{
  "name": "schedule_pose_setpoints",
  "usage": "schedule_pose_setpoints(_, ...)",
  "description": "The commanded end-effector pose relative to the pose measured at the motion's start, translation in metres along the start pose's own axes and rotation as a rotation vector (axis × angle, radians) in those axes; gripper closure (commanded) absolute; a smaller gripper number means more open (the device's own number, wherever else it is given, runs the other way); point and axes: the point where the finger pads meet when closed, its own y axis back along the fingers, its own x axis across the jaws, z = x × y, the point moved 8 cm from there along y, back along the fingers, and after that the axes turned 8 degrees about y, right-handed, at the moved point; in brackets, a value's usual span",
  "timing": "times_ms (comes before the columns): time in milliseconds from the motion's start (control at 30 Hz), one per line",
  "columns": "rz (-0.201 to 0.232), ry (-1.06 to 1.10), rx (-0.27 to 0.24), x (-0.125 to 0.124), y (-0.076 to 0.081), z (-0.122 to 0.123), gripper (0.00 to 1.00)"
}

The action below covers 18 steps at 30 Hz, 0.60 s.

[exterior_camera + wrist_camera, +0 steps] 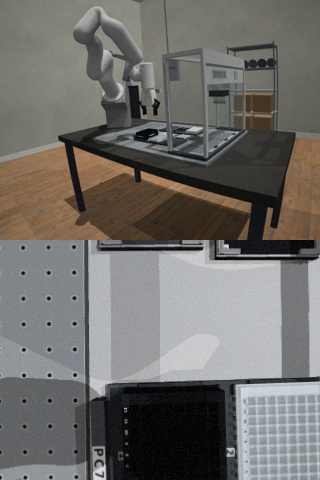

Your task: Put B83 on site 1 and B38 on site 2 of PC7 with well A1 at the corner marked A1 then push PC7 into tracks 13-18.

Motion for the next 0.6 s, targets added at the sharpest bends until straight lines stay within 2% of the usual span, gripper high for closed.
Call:
schedule_pose_setpoints(0, 0.0, -0.002, -0.001, 0.016, -0.006, -0.012, 0.0)
schedule_pose_setpoints(567, 0.0, -0.002, -0.001, 0.072, -0.026, -0.056, 0.0)
